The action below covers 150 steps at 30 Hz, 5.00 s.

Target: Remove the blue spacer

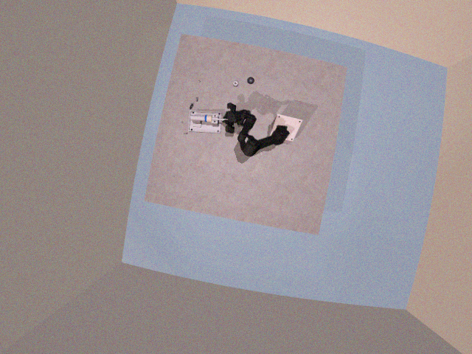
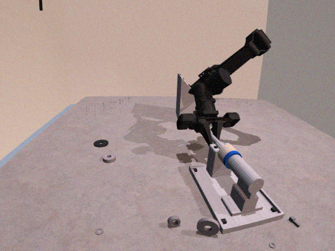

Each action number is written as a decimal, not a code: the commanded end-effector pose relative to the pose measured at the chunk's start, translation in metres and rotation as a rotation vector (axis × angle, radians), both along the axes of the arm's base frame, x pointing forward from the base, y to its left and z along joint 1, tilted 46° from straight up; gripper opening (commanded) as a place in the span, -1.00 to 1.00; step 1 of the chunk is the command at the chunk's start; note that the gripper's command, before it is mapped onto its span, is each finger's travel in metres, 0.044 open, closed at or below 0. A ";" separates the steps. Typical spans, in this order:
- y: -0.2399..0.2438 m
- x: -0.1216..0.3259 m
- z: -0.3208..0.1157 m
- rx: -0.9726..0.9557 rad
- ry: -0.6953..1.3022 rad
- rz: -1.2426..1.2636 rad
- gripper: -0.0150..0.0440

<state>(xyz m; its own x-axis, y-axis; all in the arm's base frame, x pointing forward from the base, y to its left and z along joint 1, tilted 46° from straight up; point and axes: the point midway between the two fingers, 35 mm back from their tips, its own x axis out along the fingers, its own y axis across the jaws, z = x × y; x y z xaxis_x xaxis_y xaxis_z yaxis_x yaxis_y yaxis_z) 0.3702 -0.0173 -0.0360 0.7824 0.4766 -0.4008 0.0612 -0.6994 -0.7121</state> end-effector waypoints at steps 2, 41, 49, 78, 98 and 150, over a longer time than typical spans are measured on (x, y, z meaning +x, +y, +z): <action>0.000 -0.002 0.000 -0.001 0.000 0.002 -0.49; 0.001 -0.006 -0.001 -0.001 0.001 0.002 -0.49; 0.001 -0.007 -0.001 -0.001 0.001 0.002 -0.49; 0.001 -0.010 -0.001 -0.001 0.001 0.002 -0.49; 0.001 -0.012 -0.002 -0.001 0.001 0.002 -0.49; 0.001 -0.017 -0.002 -0.001 0.001 0.002 -0.49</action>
